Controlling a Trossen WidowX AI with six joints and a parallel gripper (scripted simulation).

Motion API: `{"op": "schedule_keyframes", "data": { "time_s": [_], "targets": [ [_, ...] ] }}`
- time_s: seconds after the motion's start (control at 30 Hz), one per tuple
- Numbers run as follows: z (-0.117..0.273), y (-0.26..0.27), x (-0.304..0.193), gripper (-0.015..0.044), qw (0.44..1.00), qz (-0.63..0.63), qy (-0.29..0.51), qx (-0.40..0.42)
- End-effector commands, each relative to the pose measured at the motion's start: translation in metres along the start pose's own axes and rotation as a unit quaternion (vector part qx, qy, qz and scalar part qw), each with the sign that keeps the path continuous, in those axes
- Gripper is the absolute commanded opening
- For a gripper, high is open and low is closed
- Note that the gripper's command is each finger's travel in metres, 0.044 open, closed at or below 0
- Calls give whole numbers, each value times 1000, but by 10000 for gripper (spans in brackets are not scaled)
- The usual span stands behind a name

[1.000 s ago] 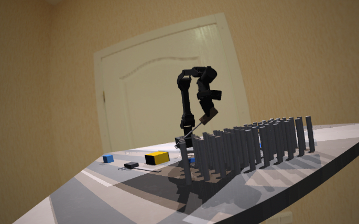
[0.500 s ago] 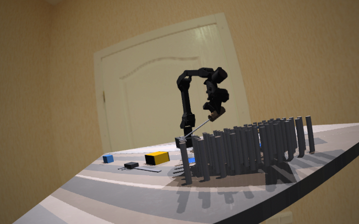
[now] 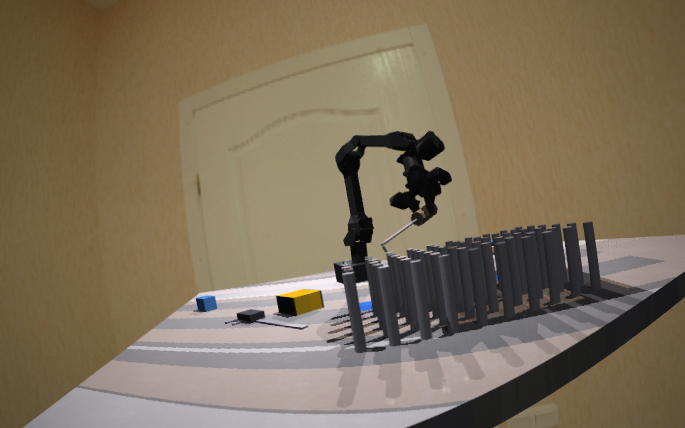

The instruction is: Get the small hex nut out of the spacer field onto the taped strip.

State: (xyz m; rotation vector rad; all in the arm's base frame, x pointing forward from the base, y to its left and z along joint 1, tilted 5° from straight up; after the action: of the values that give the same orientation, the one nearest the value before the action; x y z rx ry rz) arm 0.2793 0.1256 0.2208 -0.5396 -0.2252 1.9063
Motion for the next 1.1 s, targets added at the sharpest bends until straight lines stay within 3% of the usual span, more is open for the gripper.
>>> {"op": "schedule_keyframes", "data": {
  "time_s": [0.0, 0.73, 1.07],
  "targets": [
    [7, 2, 11, 0, 998, 68, 7, -15],
    [39, 20, 70, 0, 906, 413, 47, -75],
    [30, 21, 76, 0, 902, 422, 49, -77]
  ]
}}
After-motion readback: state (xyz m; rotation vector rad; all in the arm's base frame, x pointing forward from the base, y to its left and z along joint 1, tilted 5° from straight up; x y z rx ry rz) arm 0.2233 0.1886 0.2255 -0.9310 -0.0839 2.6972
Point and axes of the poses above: the point midway between the two fingers, 35 mm back from their tips, its own z axis back along the fingers, its own y axis across the jaws, x = y × z, the point moved 5 cm from there along z, back along the fingers, and after that the axes turned 6 degrees about -z, right-handed, at the moved point
